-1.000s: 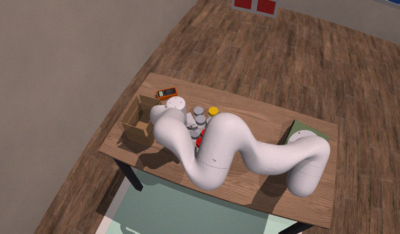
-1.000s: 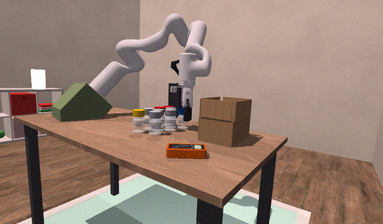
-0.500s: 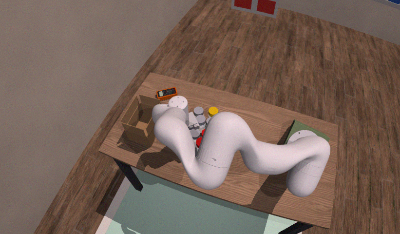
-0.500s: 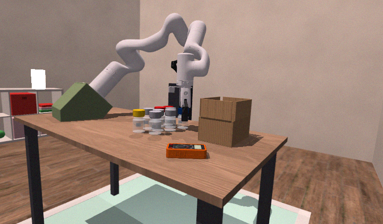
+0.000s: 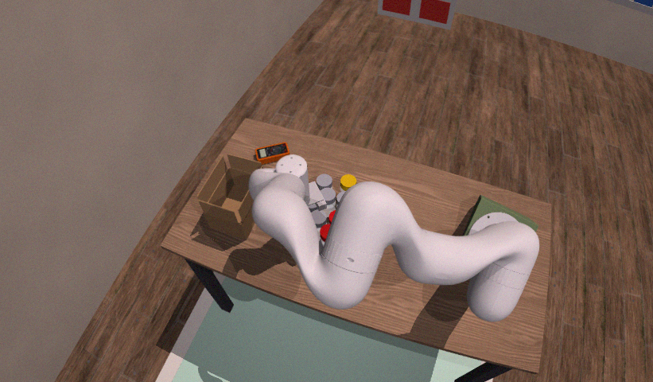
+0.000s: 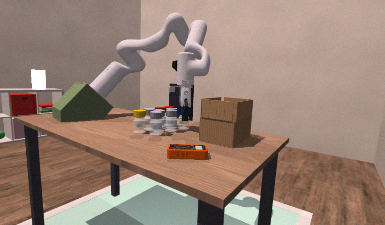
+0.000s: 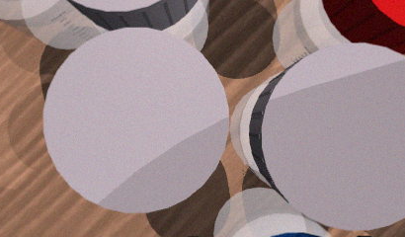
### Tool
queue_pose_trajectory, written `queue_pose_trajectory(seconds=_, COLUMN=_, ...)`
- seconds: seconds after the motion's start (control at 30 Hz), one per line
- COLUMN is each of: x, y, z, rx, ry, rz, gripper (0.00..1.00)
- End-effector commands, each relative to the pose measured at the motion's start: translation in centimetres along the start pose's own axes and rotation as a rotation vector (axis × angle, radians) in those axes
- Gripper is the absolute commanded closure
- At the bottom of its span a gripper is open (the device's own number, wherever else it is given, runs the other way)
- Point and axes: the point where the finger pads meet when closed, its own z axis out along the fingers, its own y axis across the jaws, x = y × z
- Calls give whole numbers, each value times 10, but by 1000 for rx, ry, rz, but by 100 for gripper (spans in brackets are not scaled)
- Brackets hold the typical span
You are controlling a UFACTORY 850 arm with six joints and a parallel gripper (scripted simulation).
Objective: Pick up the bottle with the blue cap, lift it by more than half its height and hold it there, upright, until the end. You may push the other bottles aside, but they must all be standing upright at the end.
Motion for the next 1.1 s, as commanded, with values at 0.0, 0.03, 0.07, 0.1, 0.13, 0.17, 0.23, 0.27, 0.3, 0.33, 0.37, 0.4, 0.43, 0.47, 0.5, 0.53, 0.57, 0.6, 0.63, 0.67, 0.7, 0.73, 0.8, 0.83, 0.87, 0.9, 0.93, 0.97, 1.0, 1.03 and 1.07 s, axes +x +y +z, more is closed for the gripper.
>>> queue_pose_trajectory(seconds=0.0, x=-1, y=-1, z=-9, rx=2, ry=-1, rz=-1, gripper=21)
queue_pose_trajectory(seconds=0.03, x=-1, y=-1, z=-11, rx=2, ry=-1, rz=-1, gripper=21)
queue_pose_trajectory(seconds=0.07, x=-1, y=-1, z=-14, rx=2, ry=-1, rz=-1, gripper=21)
queue_pose_trajectory(seconds=0.1, x=-1, y=-1, z=-16, rx=2, ry=-1, rz=-1, gripper=21)
queue_pose_trajectory(seconds=0.13, x=-1, y=-1, z=-19, rx=2, ry=-1, rz=-1, gripper=21)
queue_pose_trajectory(seconds=0.17, x=-1, y=-1, z=-21, rx=2, ry=-1, rz=-1, gripper=21)
queue_pose_trajectory(seconds=0.23, x=-1, y=-1, z=-21, rx=2, ry=-1, rz=-1, gripper=21)
queue_pose_trajectory(seconds=0.27, x=-1, y=-1, z=-21, rx=2, ry=-1, rz=-1, gripper=21)
queue_pose_trajectory(seconds=0.3, x=-1, y=-1, z=-21, rx=2, ry=-1, rz=-1, gripper=21)
queue_pose_trajectory(seconds=0.33, x=-1, y=-1, z=-21, rx=2, ry=-1, rz=-1, gripper=21)
queue_pose_trajectory(seconds=0.37, x=-1, y=-1, z=-21, rx=2, ry=-1, rz=-1, gripper=21)
queue_pose_trajectory(seconds=0.4, x=-1, y=-1, z=-21, rx=2, ry=-1, rz=-1, gripper=21)
queue_pose_trajectory(seconds=0.43, x=-1, y=-1, z=-22, rx=2, ry=-1, rz=-1, gripper=21)
queue_pose_trajectory(seconds=0.47, x=-1, y=-1, z=-23, rx=2, ry=-1, rz=-1, gripper=21)
queue_pose_trajectory(seconds=0.5, x=-1, y=-1, z=-24, rx=2, ry=-1, rz=-1, gripper=21)
queue_pose_trajectory(seconds=0.53, x=-1, y=-1, z=-24, rx=2, ry=-1, rz=-1, gripper=21)
queue_pose_trajectory(seconds=0.57, x=-1, y=-1, z=-25, rx=2, ry=-1, rz=-1, gripper=21)
queue_pose_trajectory(seconds=0.6, x=-1, y=-1, z=-26, rx=2, ry=-1, rz=-1, gripper=21)
queue_pose_trajectory(seconds=0.63, x=-1, y=-1, z=-27, rx=2, ry=-1, rz=-1, gripper=21)
queue_pose_trajectory(seconds=0.67, x=-1, y=-1, z=-27, rx=2, ry=-1, rz=-1, gripper=21)
queue_pose_trajectory(seconds=0.7, x=-1, y=-1, z=-28, rx=2, ry=-1, rz=-1, gripper=21)
queue_pose_trajectory(seconds=0.73, x=-1, y=-1, z=-29, rx=2, ry=-1, rz=-1, gripper=21)
queue_pose_trajectory(seconds=0.8, x=-1, y=-1, z=-29, rx=2, ry=-1, rz=-1, gripper=21)
queue_pose_trajectory(seconds=0.83, x=-1, y=-1, z=-29, rx=2, ry=-1, rz=-1, gripper=21)
queue_pose_trajectory(seconds=0.87, x=-1, y=-1, z=-29, rx=2, ry=-1, rz=-1, gripper=21)
queue_pose_trajectory(seconds=0.9, x=-1, y=-1, z=-29, rx=2, ry=-1, rz=-1, gripper=21)
queue_pose_trajectory(seconds=0.93, x=-1, y=-1, z=-29, rx=2, ry=-1, rz=-1, gripper=21)
queue_pose_trajectory(seconds=0.97, x=-1, y=-1, z=-29, rx=2, ry=-1, rz=-1, gripper=21)
queue_pose_trajectory(seconds=1.0, x=-1, y=-1, z=-29, rx=2, ry=-1, rz=-1, gripper=100)
queue_pose_trajectory(seconds=1.03, x=-1, y=-1, z=-29, rx=2, ry=-1, rz=-1, gripper=100)
queue_pose_trajectory(seconds=1.07, x=-1, y=-1, z=-29, rx=2, ry=-1, rz=-1, gripper=100)
